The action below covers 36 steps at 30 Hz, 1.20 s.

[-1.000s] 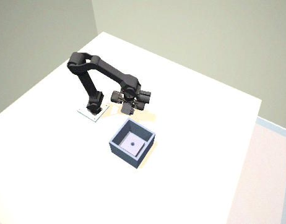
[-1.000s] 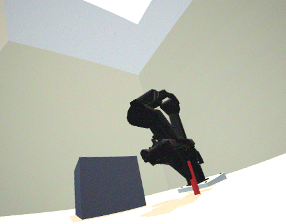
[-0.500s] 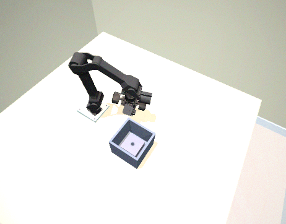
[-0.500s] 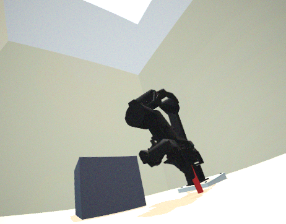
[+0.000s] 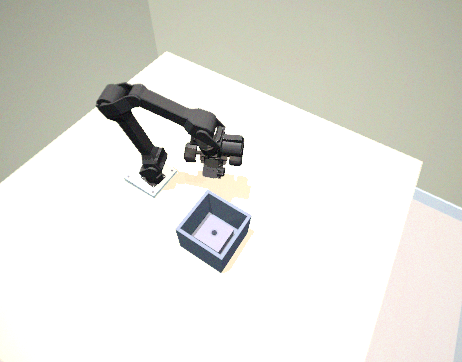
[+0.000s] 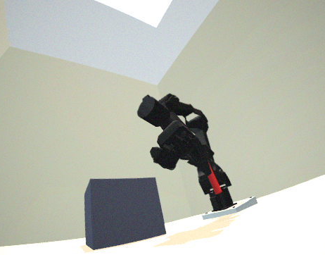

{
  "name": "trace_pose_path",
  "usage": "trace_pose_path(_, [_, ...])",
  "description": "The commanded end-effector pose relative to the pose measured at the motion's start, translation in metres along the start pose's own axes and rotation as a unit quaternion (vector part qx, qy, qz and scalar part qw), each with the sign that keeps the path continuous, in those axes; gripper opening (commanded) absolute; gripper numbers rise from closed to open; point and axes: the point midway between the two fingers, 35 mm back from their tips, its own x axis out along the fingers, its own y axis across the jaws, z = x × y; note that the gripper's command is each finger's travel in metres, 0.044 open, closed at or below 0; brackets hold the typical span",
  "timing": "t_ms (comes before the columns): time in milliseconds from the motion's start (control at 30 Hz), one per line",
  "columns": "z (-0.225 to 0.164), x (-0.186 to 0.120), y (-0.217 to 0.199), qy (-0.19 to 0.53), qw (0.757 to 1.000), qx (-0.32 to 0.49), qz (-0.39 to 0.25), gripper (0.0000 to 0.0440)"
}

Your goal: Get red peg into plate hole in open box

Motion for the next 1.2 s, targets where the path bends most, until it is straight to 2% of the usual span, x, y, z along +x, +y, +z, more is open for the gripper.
trace_pose_path(0, [-0.004,-0.022,0.008,0.0,0.999,-0.019,0.034,0.0])
trace_pose_path(300, [0.0,-0.069,0.015,-0.032,0.994,-0.038,0.094,0.0])
trace_pose_path(667, [0.024,-0.123,0.02,-0.109,0.983,-0.022,0.144,0.0])
trace_pose_path(1167, [0.077,-0.15,0.012,-0.18,0.974,0.054,0.125,0.0])
